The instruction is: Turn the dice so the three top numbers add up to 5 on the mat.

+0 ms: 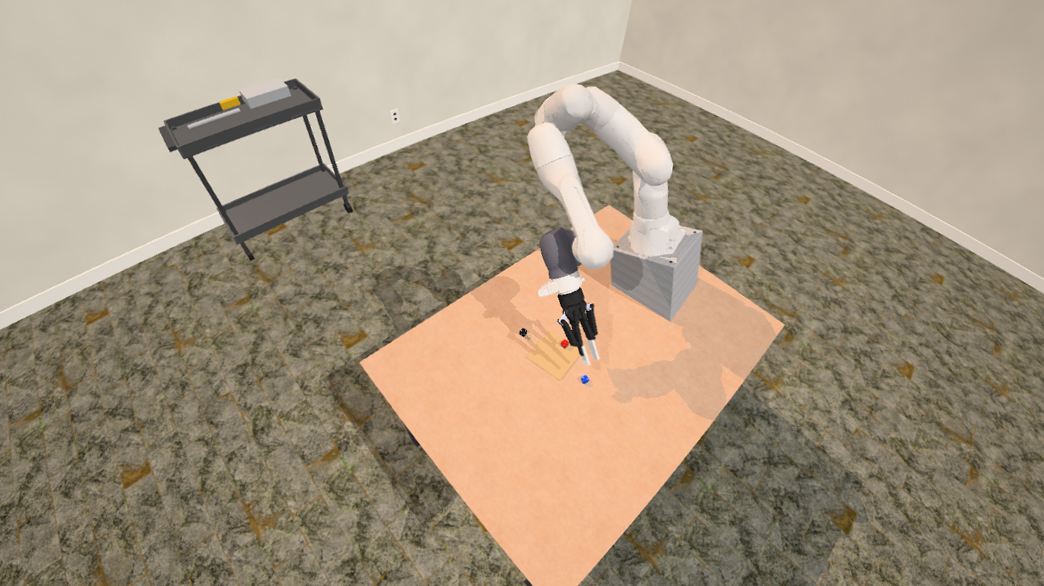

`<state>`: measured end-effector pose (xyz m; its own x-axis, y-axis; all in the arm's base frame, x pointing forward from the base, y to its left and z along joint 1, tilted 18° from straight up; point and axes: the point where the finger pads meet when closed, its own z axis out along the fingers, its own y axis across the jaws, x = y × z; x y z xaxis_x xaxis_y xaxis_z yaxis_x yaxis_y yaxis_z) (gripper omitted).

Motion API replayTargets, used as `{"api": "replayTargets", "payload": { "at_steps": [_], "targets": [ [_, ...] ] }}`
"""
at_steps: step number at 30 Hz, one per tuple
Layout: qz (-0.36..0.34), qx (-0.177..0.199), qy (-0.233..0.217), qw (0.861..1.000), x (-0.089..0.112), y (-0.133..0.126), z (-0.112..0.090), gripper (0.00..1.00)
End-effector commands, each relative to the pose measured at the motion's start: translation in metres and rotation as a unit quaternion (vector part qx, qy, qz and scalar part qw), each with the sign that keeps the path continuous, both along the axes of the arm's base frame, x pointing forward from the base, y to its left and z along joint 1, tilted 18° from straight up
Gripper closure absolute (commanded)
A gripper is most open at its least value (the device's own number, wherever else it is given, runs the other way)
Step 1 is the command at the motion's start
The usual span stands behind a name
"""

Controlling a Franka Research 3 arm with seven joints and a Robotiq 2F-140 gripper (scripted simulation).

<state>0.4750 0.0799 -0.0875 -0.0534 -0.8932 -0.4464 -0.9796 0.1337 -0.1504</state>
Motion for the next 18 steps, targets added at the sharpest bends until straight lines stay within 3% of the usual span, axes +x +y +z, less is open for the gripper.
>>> {"api": "replayTargets", "payload": {
  "at_steps": [1,9,11,15,18],
  "targets": [
    [-0.063,-0.052,0.030,0.996,0.007,-0.003,-0.001,0.79],
    [-0.071,-0.133,0.053,0.987,0.006,0.007,0.001,0.79],
    [-0.071,-0.133,0.053,0.987,0.006,0.007,0.001,0.79],
    [-0.077,-0.184,0.061,0.978,0.009,0.016,0.003,0.79],
    [-0.079,-0.198,0.065,0.975,0.010,0.018,0.004,0.79]
  ]
}}
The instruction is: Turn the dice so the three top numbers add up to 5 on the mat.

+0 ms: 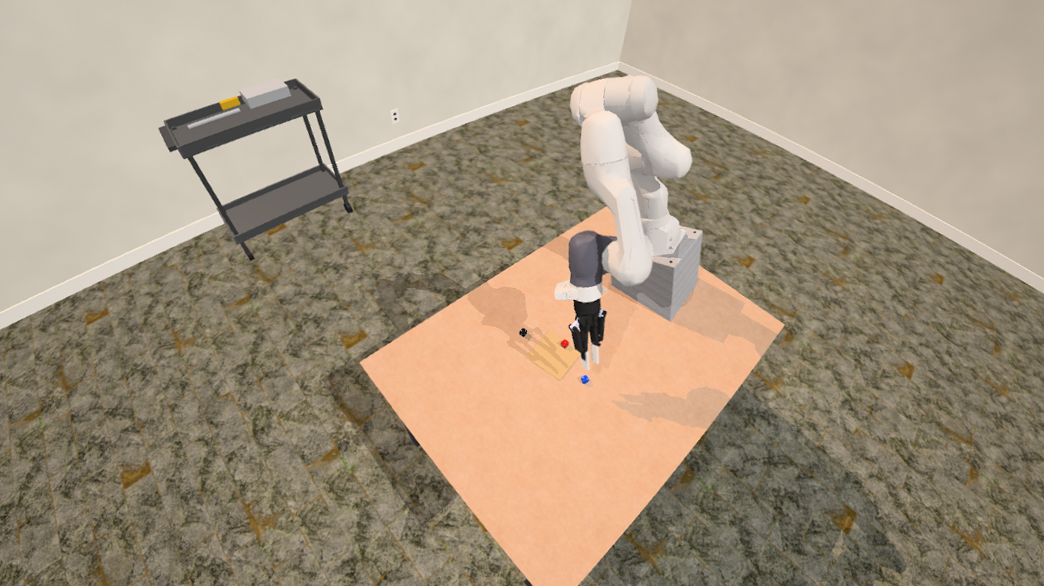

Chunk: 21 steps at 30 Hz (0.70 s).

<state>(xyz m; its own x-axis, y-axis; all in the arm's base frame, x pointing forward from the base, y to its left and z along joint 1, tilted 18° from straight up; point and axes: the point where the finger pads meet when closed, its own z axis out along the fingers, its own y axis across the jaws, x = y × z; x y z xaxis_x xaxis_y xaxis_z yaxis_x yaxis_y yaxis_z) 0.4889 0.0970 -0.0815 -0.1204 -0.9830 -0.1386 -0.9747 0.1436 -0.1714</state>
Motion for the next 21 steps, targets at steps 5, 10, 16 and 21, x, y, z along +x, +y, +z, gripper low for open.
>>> {"api": "replayTargets", "payload": {
  "at_steps": [5,10,16,21],
  "targets": [
    [-0.059,-0.069,0.051,0.995,-0.002,0.006,0.000,0.79],
    [-0.061,-0.084,0.054,0.993,-0.002,0.009,0.000,0.79],
    [-0.067,-0.126,0.061,0.988,-0.001,0.014,0.002,0.79],
    [-0.070,-0.152,0.066,0.984,0.000,0.018,0.003,0.79]
  ]
}}
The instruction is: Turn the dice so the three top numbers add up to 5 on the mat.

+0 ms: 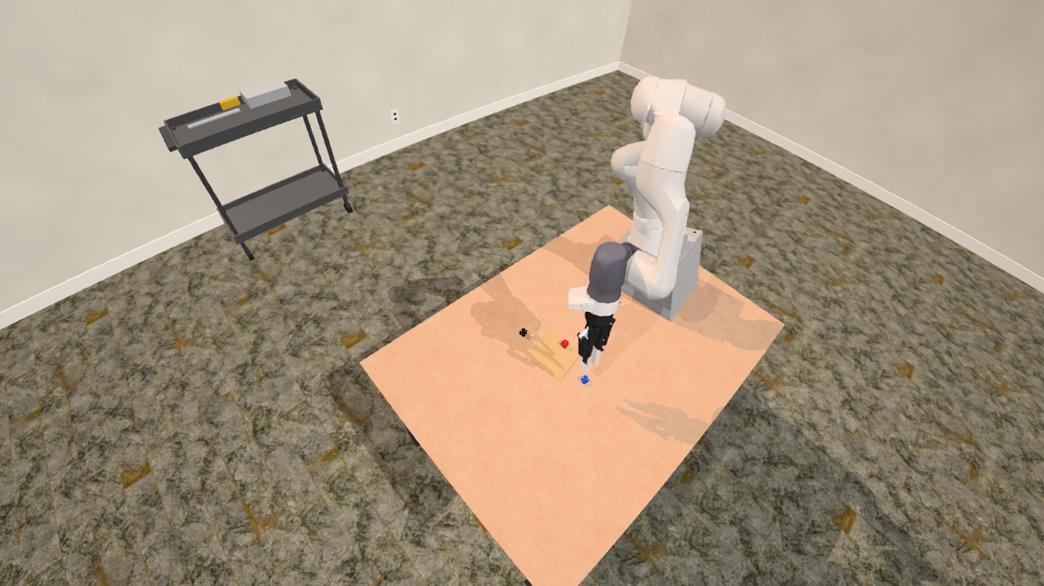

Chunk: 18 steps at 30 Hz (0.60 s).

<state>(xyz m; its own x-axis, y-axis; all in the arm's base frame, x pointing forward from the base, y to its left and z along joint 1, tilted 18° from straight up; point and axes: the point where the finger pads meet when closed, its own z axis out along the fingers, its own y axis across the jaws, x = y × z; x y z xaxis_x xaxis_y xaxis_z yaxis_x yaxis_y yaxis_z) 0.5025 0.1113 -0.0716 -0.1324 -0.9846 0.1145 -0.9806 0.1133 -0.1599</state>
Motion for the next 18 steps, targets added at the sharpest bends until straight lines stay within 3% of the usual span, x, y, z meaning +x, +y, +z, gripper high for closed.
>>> {"api": "replayTargets", "payload": {
  "at_steps": [1,11,12,18],
  "targets": [
    [-0.070,-0.036,0.037,0.996,-0.0130,0.0051,-0.0068,0.79],
    [-0.076,-0.081,0.044,0.993,-0.0113,0.0116,-0.0033,0.79],
    [-0.076,-0.081,0.044,0.993,-0.0113,0.0116,-0.0033,0.00],
    [-0.076,-0.081,0.044,0.993,-0.0113,0.0116,-0.0033,0.00]
  ]
}}
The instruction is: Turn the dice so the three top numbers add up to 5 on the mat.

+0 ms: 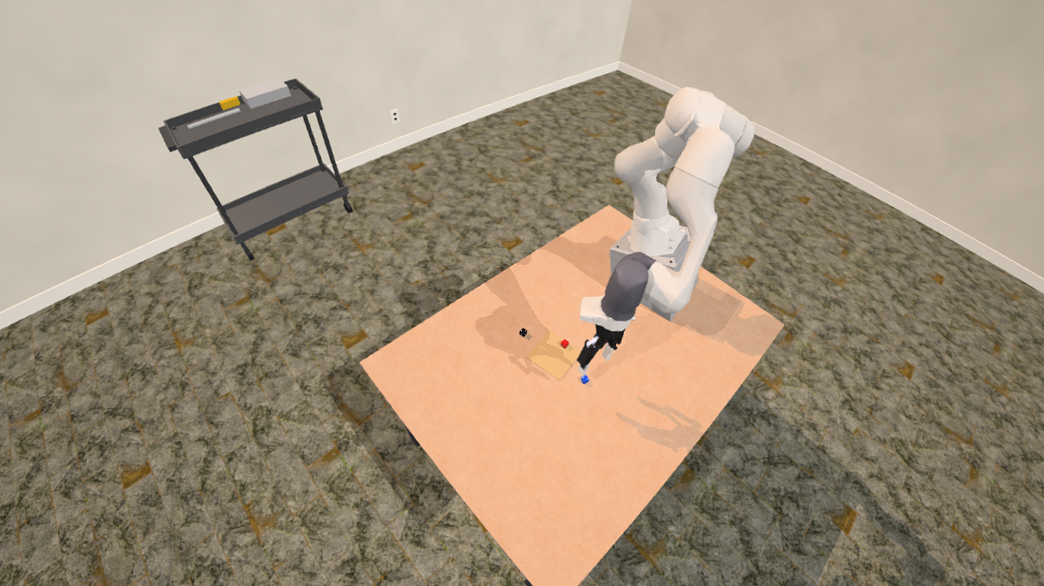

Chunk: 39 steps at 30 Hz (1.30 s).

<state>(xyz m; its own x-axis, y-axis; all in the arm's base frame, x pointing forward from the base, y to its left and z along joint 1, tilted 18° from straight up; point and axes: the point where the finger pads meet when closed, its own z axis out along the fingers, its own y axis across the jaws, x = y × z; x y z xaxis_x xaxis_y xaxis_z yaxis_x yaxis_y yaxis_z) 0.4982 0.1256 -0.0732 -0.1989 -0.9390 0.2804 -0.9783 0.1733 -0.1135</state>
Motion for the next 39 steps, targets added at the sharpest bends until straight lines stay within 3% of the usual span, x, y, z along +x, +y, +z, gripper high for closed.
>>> {"api": "replayTargets", "payload": {
  "at_steps": [1,7,10,22,37,39],
  "targets": [
    [-0.035,-0.002,0.006,0.999,-0.007,-0.003,-0.002,0.00],
    [-0.025,-0.003,0.009,1.000,-0.007,-0.004,-0.002,0.00],
    [0.067,-0.012,0.042,0.997,-0.008,-0.011,-0.009,0.00],
    [0.159,-0.018,0.074,0.984,-0.009,-0.017,-0.015,0.00],
    [0.310,-0.025,0.125,0.942,-0.010,-0.024,-0.024,0.00],
    [0.310,-0.025,0.125,0.942,-0.010,-0.024,-0.024,0.00]
  ]
}}
